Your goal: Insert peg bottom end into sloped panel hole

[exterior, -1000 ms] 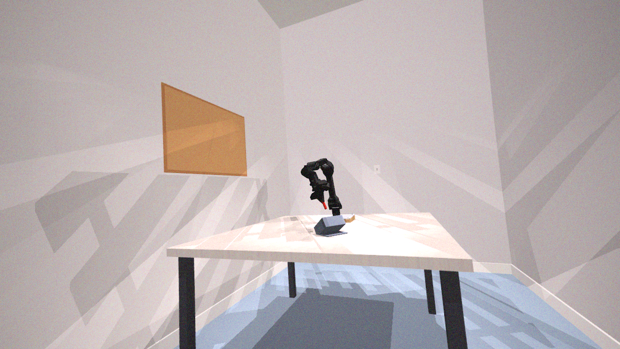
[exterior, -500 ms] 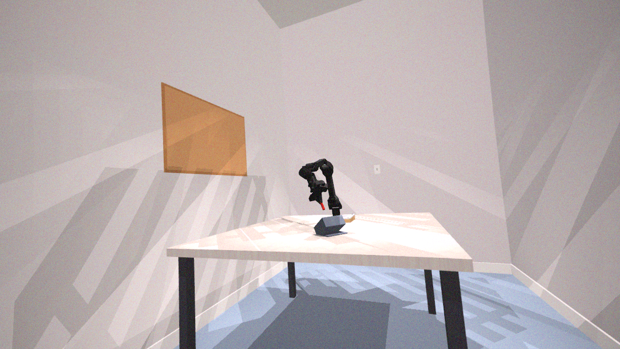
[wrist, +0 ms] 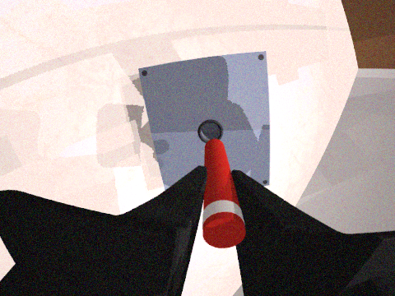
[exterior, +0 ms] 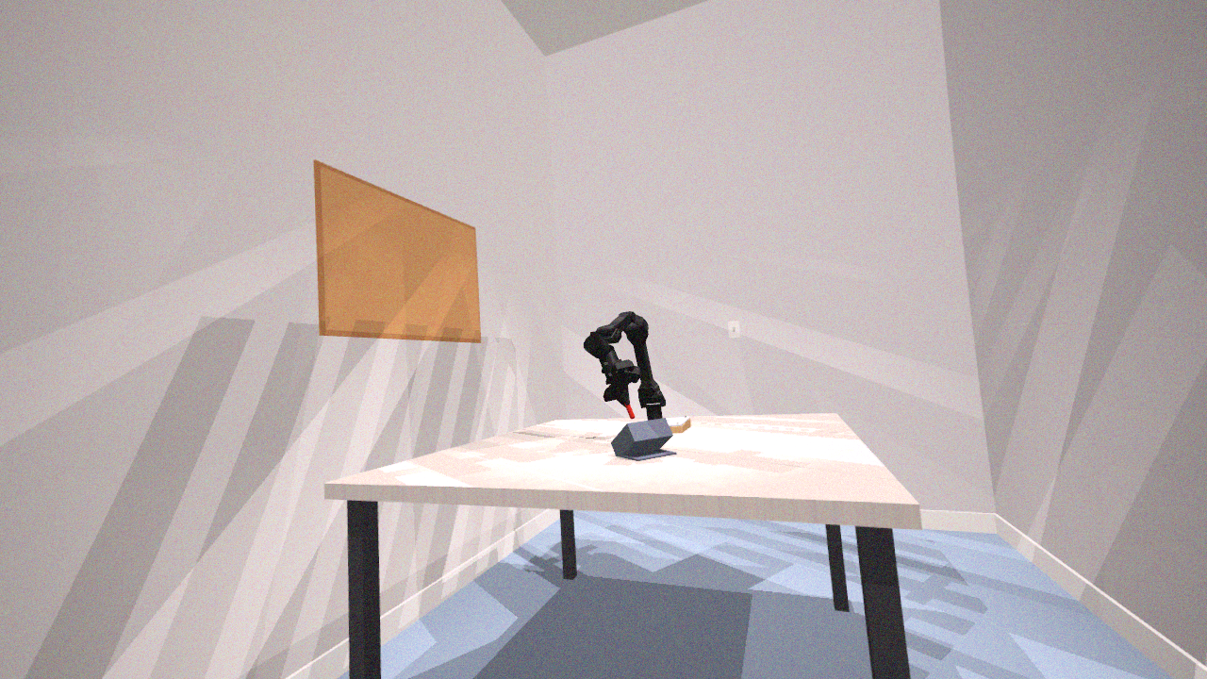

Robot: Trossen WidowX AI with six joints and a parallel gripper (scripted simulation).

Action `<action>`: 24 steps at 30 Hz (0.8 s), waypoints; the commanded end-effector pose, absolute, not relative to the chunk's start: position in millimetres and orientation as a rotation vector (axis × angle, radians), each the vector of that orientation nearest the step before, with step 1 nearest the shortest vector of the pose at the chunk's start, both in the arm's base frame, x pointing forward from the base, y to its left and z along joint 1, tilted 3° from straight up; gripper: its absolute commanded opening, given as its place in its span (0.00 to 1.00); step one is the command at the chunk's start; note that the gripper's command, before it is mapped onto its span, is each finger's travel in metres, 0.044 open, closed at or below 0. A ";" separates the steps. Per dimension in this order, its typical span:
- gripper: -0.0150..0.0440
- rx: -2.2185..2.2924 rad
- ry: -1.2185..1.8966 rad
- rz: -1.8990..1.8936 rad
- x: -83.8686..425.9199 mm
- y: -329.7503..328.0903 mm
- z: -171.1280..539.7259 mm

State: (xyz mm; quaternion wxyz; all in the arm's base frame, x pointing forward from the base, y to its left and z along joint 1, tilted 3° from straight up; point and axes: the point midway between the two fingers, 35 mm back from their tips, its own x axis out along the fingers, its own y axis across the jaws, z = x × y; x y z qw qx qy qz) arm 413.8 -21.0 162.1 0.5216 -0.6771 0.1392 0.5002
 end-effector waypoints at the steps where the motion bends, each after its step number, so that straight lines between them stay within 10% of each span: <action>1: 0.25 -1.608 0.332 1.204 416.3 -18.4 153.6; 24: 0.25 -1.616 0.327 1.205 425.3 -12.1 139.2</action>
